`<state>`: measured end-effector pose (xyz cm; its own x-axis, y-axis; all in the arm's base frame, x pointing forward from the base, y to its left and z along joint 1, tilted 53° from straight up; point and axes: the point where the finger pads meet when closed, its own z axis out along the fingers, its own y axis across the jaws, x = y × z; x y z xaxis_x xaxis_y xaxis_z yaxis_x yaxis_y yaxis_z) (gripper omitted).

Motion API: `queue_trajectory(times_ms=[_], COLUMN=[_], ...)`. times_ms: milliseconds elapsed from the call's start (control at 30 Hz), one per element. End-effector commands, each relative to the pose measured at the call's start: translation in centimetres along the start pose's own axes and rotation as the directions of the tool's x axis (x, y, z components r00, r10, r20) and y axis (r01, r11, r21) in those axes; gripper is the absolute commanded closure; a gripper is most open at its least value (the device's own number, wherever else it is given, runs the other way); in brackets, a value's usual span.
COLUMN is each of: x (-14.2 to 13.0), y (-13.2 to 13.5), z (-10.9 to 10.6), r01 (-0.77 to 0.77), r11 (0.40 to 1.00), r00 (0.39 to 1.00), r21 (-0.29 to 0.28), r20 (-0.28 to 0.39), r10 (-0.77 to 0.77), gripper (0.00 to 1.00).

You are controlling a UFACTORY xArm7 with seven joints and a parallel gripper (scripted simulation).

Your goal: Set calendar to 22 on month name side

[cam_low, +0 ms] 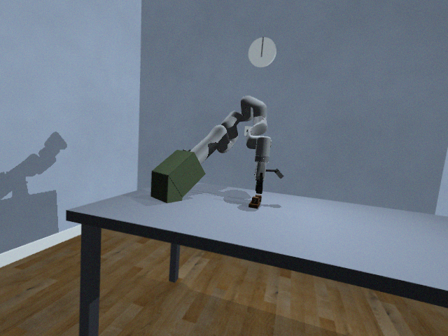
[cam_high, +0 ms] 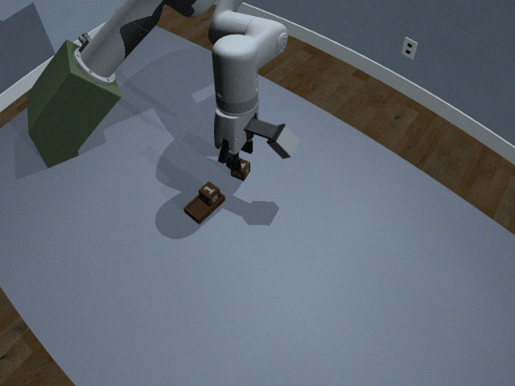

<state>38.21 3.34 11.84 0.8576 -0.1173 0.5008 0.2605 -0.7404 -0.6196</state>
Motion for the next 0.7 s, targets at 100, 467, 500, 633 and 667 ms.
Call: queue_trajectory(times_ms=[100, 467, 500, 633, 667], x=[0.10, 0.10, 0.10, 0.10, 0.10], y=[0.07, 0.07, 0.07, 0.07, 0.07], z=[0.55, 0.84, 0.84, 0.84, 0.84], r01=[0.000, 0.000, 0.000, 0.000, 0.000], r11=[1.000, 1.000, 1.000, 1.000, 1.000], r00=[1.000, 1.000, 1.000, 1.000, 1.000], r21=[-0.002, -0.002, -0.002, -0.002, -0.002], r20=[-0.003, -0.003, -0.003, -0.003, -0.003], r10=[0.000, 0.000, 0.000, 0.000, 0.000], gripper=[0.51, 0.51, 0.51, 0.51, 0.51])
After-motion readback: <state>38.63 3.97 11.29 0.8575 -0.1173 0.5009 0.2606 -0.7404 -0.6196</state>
